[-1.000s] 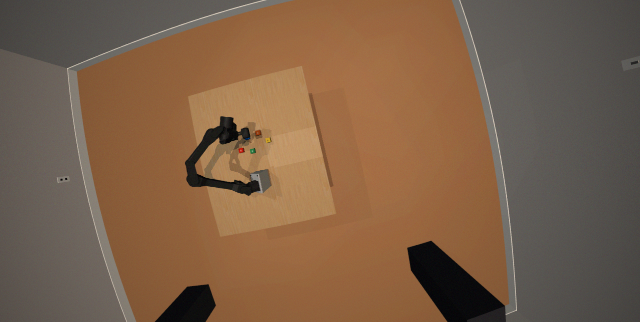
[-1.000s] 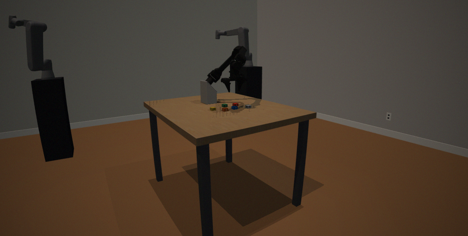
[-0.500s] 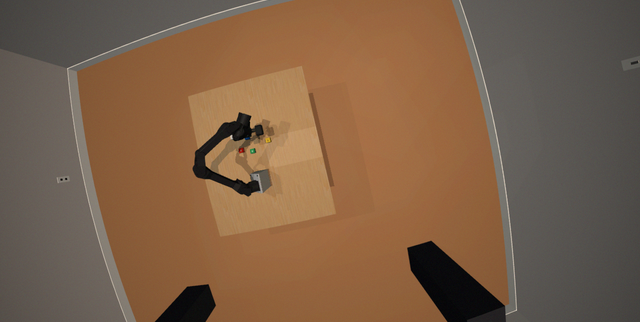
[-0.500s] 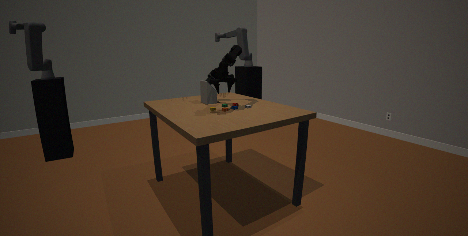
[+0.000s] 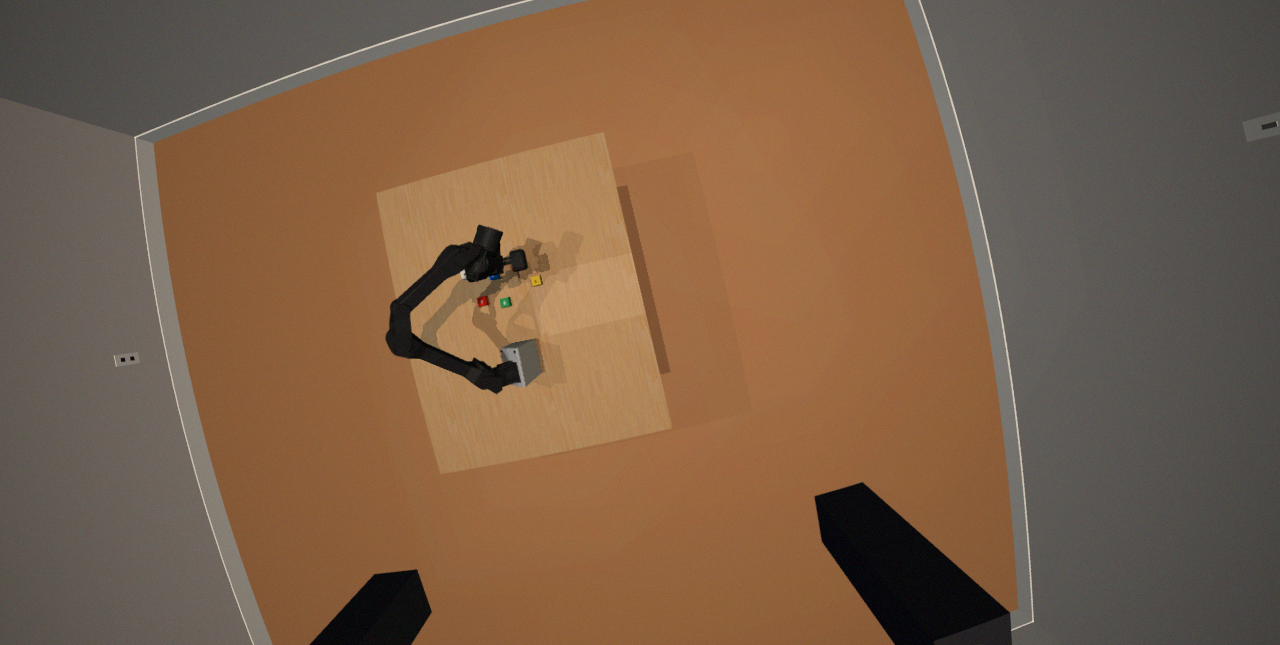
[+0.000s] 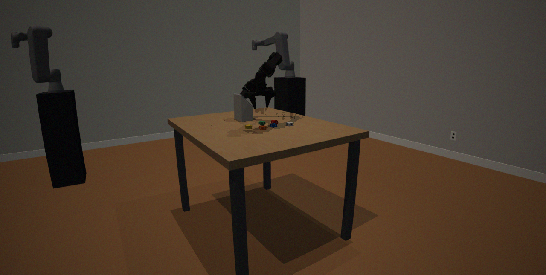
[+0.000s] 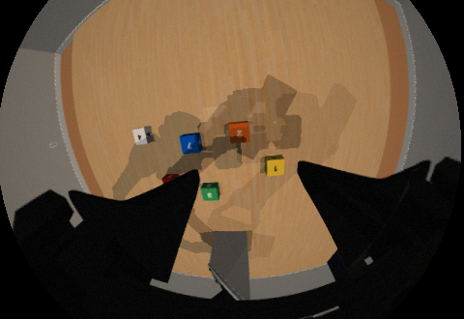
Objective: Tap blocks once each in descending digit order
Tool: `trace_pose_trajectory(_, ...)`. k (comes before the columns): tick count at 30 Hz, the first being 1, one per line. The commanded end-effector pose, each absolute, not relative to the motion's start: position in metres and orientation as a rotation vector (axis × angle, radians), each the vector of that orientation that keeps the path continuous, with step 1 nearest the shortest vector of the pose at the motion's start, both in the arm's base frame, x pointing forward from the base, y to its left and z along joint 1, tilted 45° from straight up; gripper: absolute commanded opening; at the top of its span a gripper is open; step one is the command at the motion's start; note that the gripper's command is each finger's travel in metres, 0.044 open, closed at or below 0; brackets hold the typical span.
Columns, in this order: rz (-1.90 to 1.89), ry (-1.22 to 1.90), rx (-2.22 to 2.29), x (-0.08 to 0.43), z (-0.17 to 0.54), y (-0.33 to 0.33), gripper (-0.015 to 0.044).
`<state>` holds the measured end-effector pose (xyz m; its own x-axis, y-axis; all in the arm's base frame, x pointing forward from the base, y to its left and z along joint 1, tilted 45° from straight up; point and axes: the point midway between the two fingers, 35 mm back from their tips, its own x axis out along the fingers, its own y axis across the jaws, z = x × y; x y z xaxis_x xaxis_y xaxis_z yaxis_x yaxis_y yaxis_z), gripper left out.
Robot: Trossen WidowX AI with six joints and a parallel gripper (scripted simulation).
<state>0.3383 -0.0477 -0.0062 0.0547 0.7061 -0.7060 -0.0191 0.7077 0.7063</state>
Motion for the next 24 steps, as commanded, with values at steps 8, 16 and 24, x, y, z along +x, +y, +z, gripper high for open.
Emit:
trace_pose_trajectory(8, 0.609, 1.423, 0.61, 0.335, 0.061, 0.019, 0.04)
trace_pose_trajectory(16, 0.608, 1.423, 0.609, 0.336, 0.053, 0.027, 0.0347)
trace_pose_trajectory(24, 0.612, 1.421, 0.613, 0.339, 0.004, 0.077, 0.0137)
